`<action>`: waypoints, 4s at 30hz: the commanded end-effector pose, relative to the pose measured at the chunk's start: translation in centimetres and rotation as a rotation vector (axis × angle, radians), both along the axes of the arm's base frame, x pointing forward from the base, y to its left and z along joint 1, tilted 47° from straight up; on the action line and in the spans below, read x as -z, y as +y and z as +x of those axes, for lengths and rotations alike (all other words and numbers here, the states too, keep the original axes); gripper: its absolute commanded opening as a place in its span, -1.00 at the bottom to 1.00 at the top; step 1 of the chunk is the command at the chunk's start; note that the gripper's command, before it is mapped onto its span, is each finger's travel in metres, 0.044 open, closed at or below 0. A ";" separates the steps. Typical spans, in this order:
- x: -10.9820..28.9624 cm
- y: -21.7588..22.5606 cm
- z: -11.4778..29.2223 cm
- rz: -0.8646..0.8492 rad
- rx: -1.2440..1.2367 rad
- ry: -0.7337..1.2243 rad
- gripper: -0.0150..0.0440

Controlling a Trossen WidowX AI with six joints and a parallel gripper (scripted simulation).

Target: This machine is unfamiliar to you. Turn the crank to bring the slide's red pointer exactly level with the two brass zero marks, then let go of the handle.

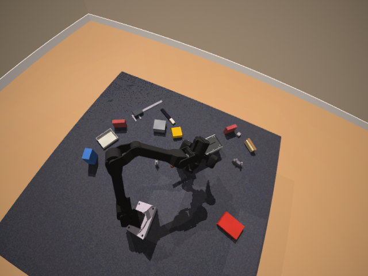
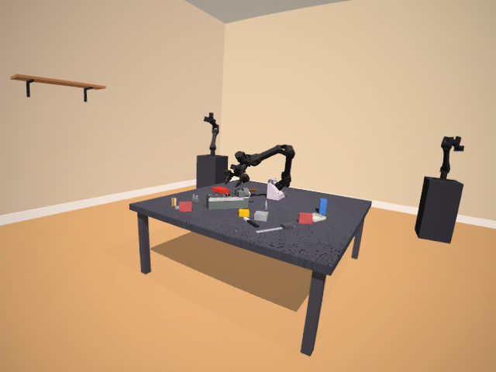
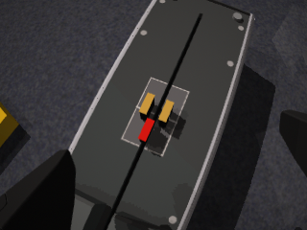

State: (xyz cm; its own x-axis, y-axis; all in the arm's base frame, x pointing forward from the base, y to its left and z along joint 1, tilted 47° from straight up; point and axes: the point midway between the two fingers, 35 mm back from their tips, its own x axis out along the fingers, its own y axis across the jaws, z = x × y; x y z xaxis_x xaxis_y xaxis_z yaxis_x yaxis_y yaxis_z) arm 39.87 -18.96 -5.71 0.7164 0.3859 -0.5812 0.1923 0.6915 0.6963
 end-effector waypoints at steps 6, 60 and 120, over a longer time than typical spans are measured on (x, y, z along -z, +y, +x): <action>0.1 0.0 0.0 0.000 0.005 0.003 1.00; -9.5 4.7 -9.7 0.051 0.408 0.404 1.00; -2.9 12.0 -9.4 0.056 0.407 0.402 0.29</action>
